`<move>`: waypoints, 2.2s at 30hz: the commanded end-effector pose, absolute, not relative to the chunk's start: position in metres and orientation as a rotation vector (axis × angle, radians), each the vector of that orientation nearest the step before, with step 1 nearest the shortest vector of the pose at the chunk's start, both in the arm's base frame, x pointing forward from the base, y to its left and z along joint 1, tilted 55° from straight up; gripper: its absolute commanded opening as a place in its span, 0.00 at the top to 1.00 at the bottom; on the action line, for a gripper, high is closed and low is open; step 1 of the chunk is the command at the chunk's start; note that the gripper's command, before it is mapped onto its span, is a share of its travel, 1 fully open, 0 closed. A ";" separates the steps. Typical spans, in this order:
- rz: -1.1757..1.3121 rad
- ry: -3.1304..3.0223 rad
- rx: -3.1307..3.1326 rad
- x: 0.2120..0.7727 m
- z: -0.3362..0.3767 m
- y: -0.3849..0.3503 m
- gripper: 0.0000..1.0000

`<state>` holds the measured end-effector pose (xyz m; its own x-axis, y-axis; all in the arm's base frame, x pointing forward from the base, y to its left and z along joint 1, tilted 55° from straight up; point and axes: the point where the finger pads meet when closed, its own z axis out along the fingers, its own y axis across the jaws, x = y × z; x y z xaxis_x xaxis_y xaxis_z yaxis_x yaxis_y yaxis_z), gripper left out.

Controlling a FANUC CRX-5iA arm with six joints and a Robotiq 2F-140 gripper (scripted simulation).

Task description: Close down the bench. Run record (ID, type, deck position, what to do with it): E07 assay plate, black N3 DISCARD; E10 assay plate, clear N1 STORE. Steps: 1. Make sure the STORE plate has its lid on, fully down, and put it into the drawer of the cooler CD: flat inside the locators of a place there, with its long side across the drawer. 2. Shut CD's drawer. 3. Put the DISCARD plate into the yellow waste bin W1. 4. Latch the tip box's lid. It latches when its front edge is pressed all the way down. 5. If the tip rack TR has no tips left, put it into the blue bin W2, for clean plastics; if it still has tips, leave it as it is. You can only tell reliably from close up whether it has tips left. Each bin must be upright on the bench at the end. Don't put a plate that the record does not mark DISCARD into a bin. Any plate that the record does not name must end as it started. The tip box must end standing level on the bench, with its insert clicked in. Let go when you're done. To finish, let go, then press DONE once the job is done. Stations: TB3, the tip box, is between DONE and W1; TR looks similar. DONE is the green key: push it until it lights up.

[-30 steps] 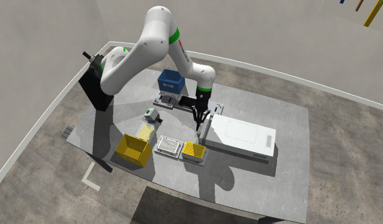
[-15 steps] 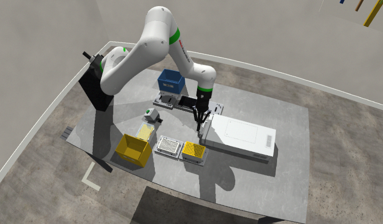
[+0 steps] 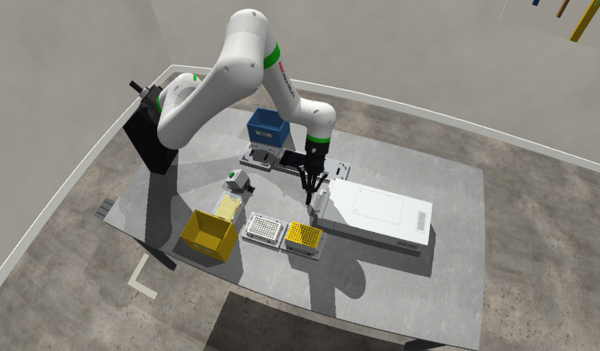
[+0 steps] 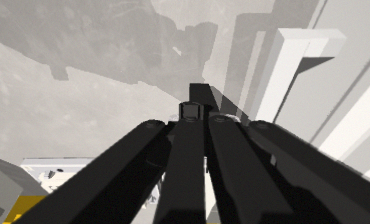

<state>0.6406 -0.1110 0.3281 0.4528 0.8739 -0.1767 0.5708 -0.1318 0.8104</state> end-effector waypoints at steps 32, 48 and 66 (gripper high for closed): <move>0.433 1.226 1.820 0.622 0.303 -0.107 0.90; 0.433 1.226 1.820 0.611 0.311 -0.106 0.90; 0.433 1.226 1.820 0.594 0.323 -0.105 0.90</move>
